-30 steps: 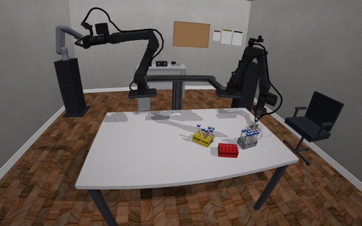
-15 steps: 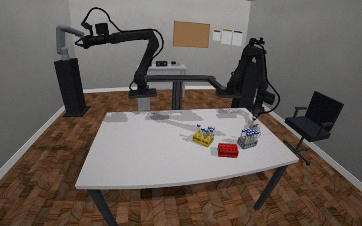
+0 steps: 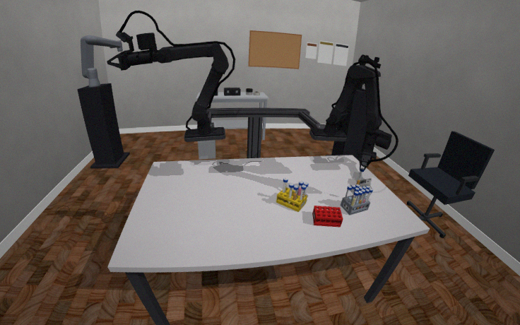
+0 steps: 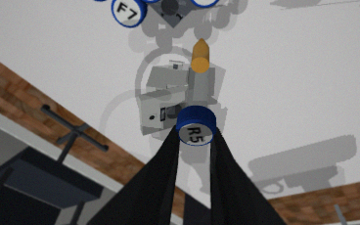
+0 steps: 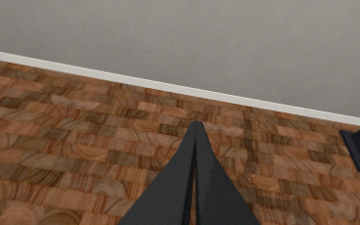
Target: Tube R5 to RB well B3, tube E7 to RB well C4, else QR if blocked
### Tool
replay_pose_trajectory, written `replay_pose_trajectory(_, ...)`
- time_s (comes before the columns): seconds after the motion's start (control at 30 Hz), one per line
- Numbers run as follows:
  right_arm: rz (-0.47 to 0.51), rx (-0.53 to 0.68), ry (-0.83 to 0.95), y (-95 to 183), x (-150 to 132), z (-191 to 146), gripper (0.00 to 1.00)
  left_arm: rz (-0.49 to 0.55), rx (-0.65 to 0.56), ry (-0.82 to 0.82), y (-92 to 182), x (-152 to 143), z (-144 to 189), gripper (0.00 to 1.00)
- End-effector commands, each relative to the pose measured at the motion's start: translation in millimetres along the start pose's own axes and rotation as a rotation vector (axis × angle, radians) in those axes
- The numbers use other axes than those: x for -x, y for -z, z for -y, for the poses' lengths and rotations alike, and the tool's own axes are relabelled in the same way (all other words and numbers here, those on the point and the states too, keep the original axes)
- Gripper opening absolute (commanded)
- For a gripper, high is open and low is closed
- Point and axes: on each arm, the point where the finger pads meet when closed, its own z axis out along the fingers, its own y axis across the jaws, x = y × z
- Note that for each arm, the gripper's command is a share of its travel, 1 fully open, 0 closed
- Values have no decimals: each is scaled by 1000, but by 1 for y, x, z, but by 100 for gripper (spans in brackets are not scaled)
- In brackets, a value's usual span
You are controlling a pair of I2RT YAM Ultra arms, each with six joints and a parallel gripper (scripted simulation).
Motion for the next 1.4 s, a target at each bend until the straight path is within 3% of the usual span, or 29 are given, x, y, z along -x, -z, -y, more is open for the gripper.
replay_pose_trajectory(0.0, 50, -22, -8, 12, 25, 8, 0, 10, 16, -1, 3, 11, 7, 0)
replay_pose_trajectory(1.37, 50, -22, -8, 12, 25, 8, 0, 2, 5, -1, 1, 109, 83, 0)
